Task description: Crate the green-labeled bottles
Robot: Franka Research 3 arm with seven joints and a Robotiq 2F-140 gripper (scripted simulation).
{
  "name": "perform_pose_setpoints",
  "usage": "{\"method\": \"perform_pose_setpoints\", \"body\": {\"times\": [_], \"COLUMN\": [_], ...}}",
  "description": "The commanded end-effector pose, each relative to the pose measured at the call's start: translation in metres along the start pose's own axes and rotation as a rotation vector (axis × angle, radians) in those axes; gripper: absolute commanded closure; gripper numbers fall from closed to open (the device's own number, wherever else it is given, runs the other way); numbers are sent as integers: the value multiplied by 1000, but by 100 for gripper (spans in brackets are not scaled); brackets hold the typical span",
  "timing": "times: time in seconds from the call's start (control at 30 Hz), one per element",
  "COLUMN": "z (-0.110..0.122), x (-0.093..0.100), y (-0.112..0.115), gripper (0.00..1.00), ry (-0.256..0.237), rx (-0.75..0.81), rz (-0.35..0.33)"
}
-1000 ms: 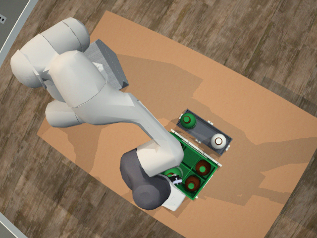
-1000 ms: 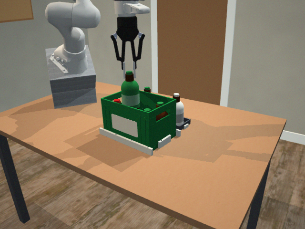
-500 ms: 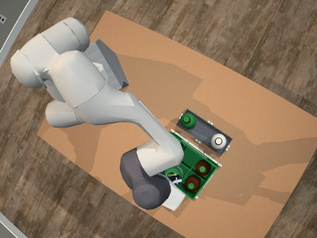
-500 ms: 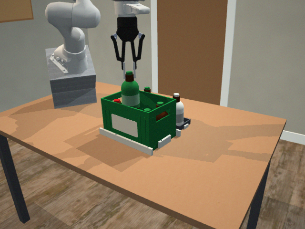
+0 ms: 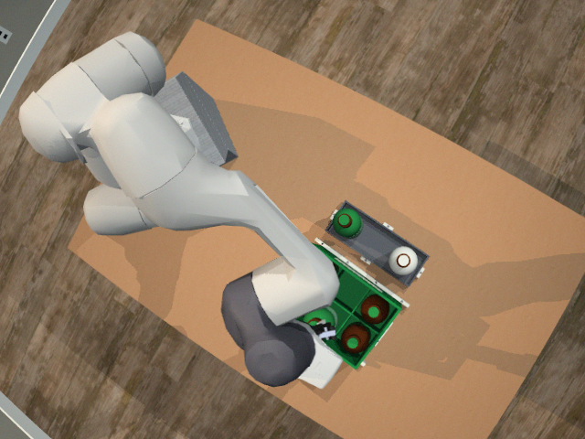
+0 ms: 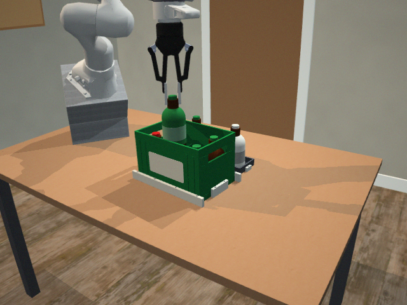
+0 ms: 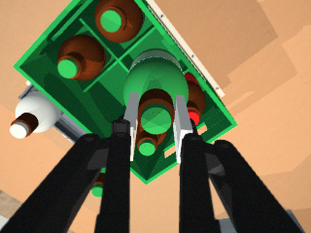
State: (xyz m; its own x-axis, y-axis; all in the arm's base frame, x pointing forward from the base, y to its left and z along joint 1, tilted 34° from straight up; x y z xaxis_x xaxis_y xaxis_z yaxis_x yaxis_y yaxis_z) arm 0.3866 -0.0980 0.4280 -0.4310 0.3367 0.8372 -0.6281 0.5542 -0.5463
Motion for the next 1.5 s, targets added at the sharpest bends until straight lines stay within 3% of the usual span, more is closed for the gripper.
{"method": "perform_pose_setpoints", "body": {"times": [0.0,0.8,1.47], "z": [-2,-2,-2], "x": [2,1,-15], "y": [-1,-2,-2], "gripper": [100,100,100], "ry": [-3,-3,-3], "rx": [2,2,2], "rz": [10,10,10]}}
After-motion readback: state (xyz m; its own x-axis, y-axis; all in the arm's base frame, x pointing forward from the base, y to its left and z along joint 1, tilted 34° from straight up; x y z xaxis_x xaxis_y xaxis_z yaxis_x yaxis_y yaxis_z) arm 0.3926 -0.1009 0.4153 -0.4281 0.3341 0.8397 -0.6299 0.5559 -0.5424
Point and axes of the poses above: the point where the finger pads meet when closed, its own x axis back along the fingers, its own z axis across the jaws, y = z × x, the point moved 8 cm from there along x, back along the fingers, and after that the axes turned 11 degrees about x, right-handed, at the moved point
